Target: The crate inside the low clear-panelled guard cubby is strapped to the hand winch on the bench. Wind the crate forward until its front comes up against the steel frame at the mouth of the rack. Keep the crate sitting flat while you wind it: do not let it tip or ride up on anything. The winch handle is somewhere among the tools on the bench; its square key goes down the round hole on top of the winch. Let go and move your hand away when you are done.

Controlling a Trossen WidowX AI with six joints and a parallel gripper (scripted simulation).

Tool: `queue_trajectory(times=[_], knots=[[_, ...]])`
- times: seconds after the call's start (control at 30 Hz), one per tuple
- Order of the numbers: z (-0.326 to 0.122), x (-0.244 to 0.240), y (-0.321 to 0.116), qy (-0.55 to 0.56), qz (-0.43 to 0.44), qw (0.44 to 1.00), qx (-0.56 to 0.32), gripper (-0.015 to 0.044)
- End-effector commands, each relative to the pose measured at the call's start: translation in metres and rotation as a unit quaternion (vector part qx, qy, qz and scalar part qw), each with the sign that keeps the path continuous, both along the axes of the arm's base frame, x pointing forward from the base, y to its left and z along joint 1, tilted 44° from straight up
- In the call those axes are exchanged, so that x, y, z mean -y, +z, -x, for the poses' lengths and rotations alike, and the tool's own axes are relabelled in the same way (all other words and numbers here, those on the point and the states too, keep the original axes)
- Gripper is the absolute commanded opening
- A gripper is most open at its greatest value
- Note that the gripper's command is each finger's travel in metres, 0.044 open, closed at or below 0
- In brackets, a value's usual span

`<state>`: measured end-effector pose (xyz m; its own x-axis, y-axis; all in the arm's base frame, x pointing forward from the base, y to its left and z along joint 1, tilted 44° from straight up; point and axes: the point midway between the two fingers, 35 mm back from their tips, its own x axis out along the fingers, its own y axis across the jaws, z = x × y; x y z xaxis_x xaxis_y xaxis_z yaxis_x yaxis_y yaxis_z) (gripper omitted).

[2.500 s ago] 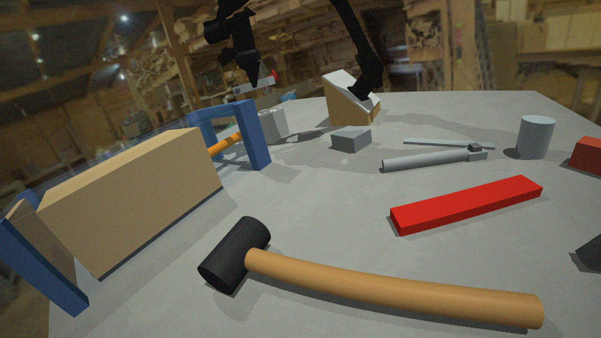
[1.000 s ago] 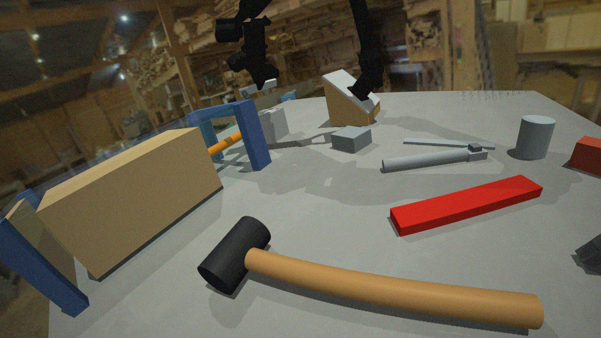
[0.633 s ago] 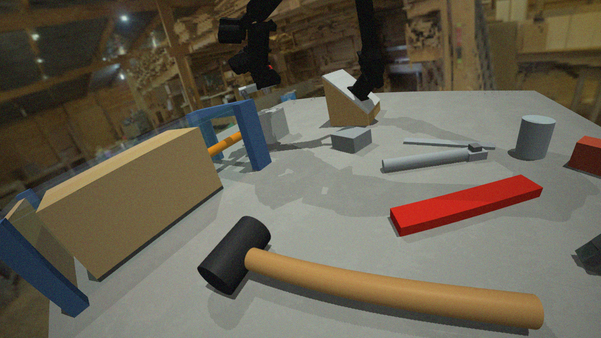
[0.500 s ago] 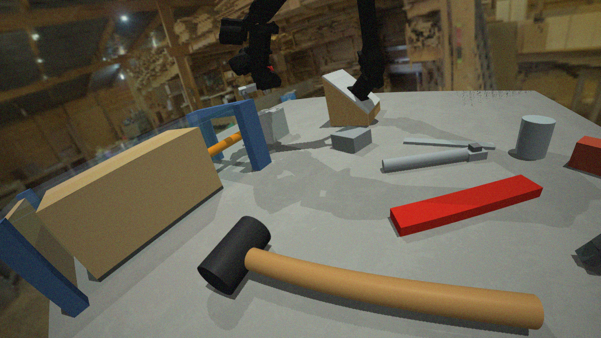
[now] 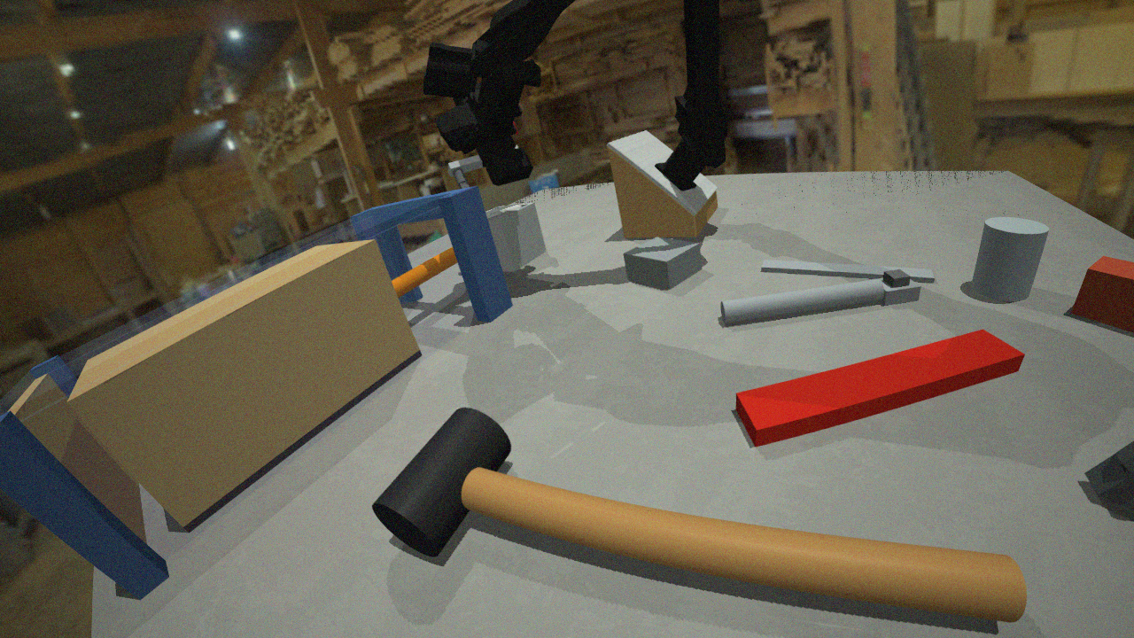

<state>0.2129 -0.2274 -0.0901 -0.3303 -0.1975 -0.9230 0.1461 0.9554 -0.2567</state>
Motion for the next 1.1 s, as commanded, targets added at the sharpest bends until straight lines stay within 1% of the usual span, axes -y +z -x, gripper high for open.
queue_trajectory(times=[0.0,0.5,0.97,1.07], knots=[[-0.0023,0.0024,0.0045,0.009,0.037,0.999,0.000,0.0000],[-0.0023,0.0016,0.0041,0.046,0.152,0.987,-0.020,0.0000],[-0.0021,0.0010,0.0037,0.082,0.261,0.961,-0.040,0.0000],[-0.0021,0.0009,0.0037,0.083,0.266,0.960,-0.040,0.0000]])
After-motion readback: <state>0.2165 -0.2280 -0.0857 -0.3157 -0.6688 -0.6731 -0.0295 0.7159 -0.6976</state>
